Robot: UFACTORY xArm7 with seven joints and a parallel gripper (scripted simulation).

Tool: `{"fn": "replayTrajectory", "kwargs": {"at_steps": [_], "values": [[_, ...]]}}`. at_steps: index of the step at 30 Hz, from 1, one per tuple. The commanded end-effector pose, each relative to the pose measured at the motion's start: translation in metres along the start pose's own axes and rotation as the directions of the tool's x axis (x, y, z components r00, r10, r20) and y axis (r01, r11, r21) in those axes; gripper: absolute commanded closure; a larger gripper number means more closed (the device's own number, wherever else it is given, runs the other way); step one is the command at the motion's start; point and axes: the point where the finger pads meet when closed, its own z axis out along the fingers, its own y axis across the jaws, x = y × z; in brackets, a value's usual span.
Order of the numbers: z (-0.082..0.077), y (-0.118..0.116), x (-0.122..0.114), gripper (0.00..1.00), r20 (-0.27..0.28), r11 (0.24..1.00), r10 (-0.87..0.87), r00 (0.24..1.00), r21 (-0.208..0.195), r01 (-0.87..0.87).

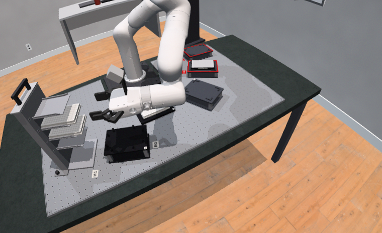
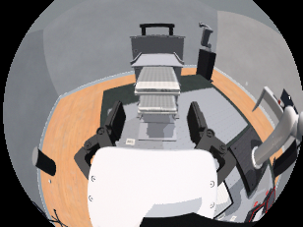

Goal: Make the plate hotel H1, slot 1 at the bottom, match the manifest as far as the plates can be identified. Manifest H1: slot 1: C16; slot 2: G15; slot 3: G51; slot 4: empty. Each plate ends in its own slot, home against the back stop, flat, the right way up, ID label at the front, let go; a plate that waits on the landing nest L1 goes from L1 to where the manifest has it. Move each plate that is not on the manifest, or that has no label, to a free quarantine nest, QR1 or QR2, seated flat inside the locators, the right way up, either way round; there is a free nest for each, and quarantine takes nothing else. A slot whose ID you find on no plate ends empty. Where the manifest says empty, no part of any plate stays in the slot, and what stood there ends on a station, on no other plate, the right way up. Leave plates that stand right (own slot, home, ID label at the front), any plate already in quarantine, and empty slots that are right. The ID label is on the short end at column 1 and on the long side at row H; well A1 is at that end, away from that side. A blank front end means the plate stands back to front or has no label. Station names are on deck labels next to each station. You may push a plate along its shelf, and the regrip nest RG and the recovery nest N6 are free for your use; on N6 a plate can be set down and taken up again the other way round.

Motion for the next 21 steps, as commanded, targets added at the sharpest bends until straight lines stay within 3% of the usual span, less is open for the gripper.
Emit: {"fn": "replayTrajectory", "kwargs": {"at_steps": [1, 10, 21], "values": [[-0.008, 0.000, 0.002, 0.00, 0.001, 1.000, 0.004, 1.000, -0.001, -0.004], [-0.019, 0.000, 0.002, 0.00, 0.001, 1.000, 0.004, 1.000, -0.001, -0.004], [-0.020, -0.001, 0.002, 0.00, 0.001, 1.000, 0.004, 1.000, -0.001, -0.004]]}}
